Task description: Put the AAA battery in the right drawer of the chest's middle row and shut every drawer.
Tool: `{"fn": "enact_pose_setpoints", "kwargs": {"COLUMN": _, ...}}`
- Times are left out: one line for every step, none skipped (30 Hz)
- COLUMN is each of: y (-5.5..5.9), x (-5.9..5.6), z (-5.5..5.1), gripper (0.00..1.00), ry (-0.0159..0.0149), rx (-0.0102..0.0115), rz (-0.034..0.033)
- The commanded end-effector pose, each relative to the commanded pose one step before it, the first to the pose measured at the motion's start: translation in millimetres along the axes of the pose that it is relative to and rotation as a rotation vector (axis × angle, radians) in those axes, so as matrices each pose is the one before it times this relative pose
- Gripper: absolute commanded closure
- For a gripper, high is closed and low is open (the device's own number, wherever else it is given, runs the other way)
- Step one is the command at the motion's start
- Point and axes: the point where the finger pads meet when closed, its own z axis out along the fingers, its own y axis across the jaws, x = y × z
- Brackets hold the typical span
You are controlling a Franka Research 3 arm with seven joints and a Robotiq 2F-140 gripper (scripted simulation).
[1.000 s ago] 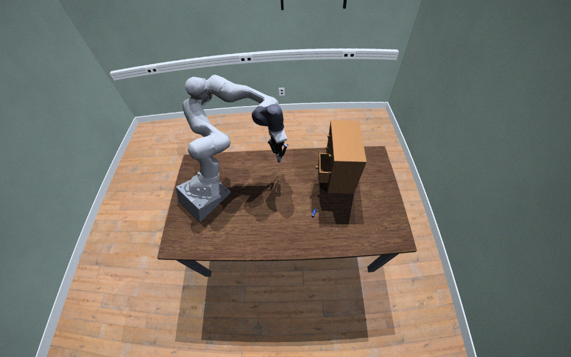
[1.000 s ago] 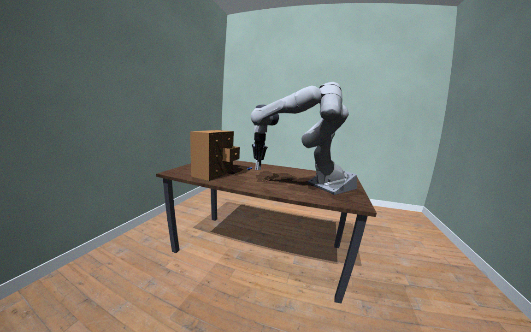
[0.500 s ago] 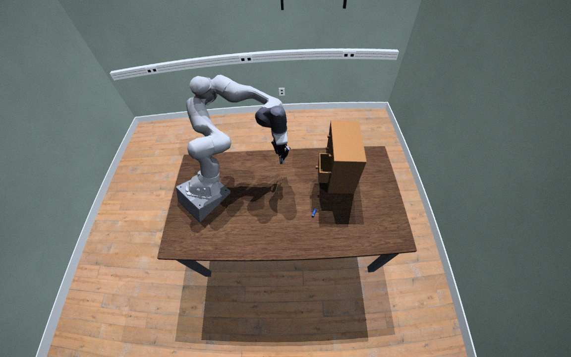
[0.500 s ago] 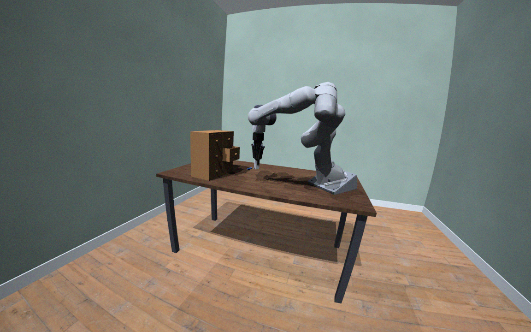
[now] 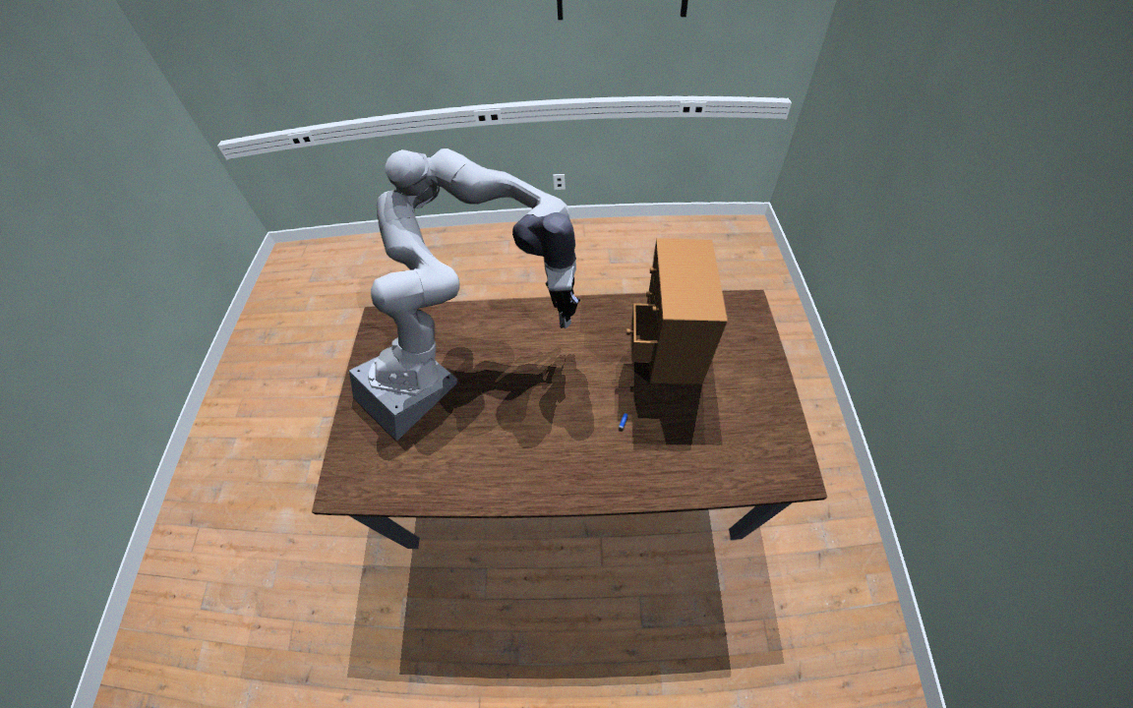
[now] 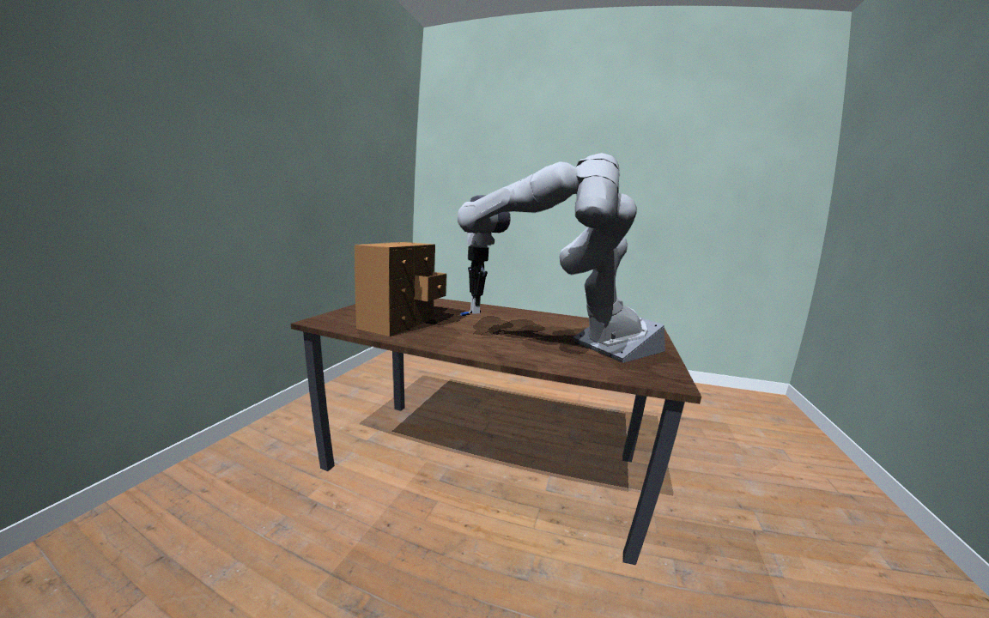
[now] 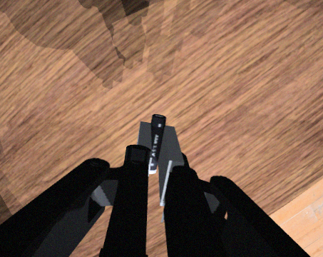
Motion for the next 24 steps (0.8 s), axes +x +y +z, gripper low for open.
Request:
{"fn": "enact_pose_setpoints", "kwargs": {"y": -2.26, "x": -2.34, "z": 0.78, "gripper": 0.87, "ry": 0.00074, "rx": -0.00713, "rz": 0.10512}}
{"fn": "enact_pose_setpoints", "kwargs": {"y": -1.51, "x": -0.32, "z": -0.01, "gripper": 0.87, "ry": -0.00005, "rx": -0.00002, "rz": 0.01324}}
{"fn": "enact_pose_setpoints", "kwargs": {"y": -1.48, "x": -0.35, "z": 0.01, "gripper": 0.87, "ry": 0.00008, "rx": 0.00005, "rz": 0.01315}}
{"fn": "enact_pose_setpoints", "kwargs": {"y": -1.46, "x": -0.36, "z": 0.01, "gripper": 0.87, "ry": 0.00007, "rx": 0.00003, "rz": 0.01304}}
{"fn": "enact_pose_setpoints", "kwargs": {"y": -1.45, "x": -0.38, "z": 0.0, "gripper": 0.87, "ry": 0.00005, "rx": 0.00003, "rz": 0.01297}}
{"fn": "enact_pose_setpoints", "kwargs": {"y": -1.44, "x": -0.4, "z": 0.0, "gripper": 0.87, "ry": 0.00002, "rx": 0.00002, "rz": 0.01289}}
{"fn": "enact_pose_setpoints", "kwargs": {"y": -1.43, "x": -0.41, "z": 0.0, "gripper": 0.87, "ry": 0.00001, "rx": 0.00001, "rz": 0.01278}}
{"fn": "enact_pose_setpoints", "kwargs": {"y": -1.41, "x": -0.43, "z": -0.01, "gripper": 0.87, "ry": -0.00002, "rx": 0.0, "rz": 0.01271}}
{"fn": "enact_pose_setpoints", "kwargs": {"y": -1.4, "x": -0.44, "z": -0.01, "gripper": 0.87, "ry": -0.00004, "rx": -0.00001, "rz": 0.01261}}
{"fn": "enact_pose_setpoints", "kwargs": {"y": -1.38, "x": -0.45, "z": -0.01, "gripper": 0.87, "ry": -0.00004, "rx": -0.00002, "rz": 0.0125}}
{"fn": "enact_pose_setpoints", "kwargs": {"y": -1.37, "x": -0.47, "z": -0.02, "gripper": 0.87, "ry": -0.00008, "rx": -0.00003, "rz": 0.01243}}
{"fn": "enact_pose_setpoints", "kwargs": {"y": -1.36, "x": -0.48, "z": -0.02, "gripper": 0.87, "ry": -0.00009, "rx": -0.00004, "rz": 0.01232}}
{"fn": "enact_pose_setpoints", "kwargs": {"y": 0.0, "x": 0.0, "z": 0.0, "gripper": 0.87, "ry": 0.0, "rx": 0.0, "rz": 0.0}}
{"fn": "enact_pose_setpoints", "kwargs": {"y": 0.0, "x": 0.0, "z": 0.0, "gripper": 0.87, "ry": 0.0, "rx": 0.0, "rz": 0.0}}
{"fn": "enact_pose_setpoints", "kwargs": {"y": -1.34, "x": -0.49, "z": -0.02, "gripper": 0.87, "ry": -0.00009, "rx": -0.00005, "rz": 0.01221}}
{"fn": "enact_pose_setpoints", "kwargs": {"y": -1.3, "x": -0.51, "z": 0.0, "gripper": 0.87, "ry": 0.00006, "rx": 0.00005, "rz": 0.01209}}
{"fn": "enact_pose_setpoints", "kwargs": {"y": -1.28, "x": -0.52, "z": 0.01, "gripper": 0.87, "ry": 0.00007, "rx": 0.00005, "rz": 0.01197}}
{"fn": "enact_pose_setpoints", "kwargs": {"y": -1.27, "x": -0.52, "z": 0.01, "gripper": 0.87, "ry": 0.00007, "rx": 0.00003, "rz": 0.01185}}
{"fn": "enact_pose_setpoints", "kwargs": {"y": -1.25, "x": -0.54, "z": 0.0, "gripper": 0.87, "ry": 0.00002, "rx": 0.00003, "rz": 0.01178}}
{"fn": "enact_pose_setpoints", "kwargs": {"y": -1.24, "x": -0.55, "z": 0.0, "gripper": 0.87, "ry": 0.00002, "rx": 0.00002, "rz": 0.01166}}
{"fn": "enact_pose_setpoints", "kwargs": {"y": -1.22, "x": -0.55, "z": 0.0, "gripper": 0.87, "ry": 0.00001, "rx": 0.00001, "rz": 0.01153}}
{"fn": "enact_pose_setpoints", "kwargs": {"y": -1.2, "x": -0.57, "z": -0.01, "gripper": 0.87, "ry": -0.00003, "rx": 0.0, "rz": 0.01145}}
{"fn": "enact_pose_setpoints", "kwargs": {"y": -1.19, "x": -0.58, "z": -0.01, "gripper": 0.87, "ry": -0.00004, "rx": -0.00001, "rz": 0.01134}}
{"fn": "enact_pose_setpoints", "kwargs": {"y": -1.17, "x": -0.58, "z": -0.01, "gripper": 0.87, "ry": -0.00004, "rx": -0.00002, "rz": 0.01121}}
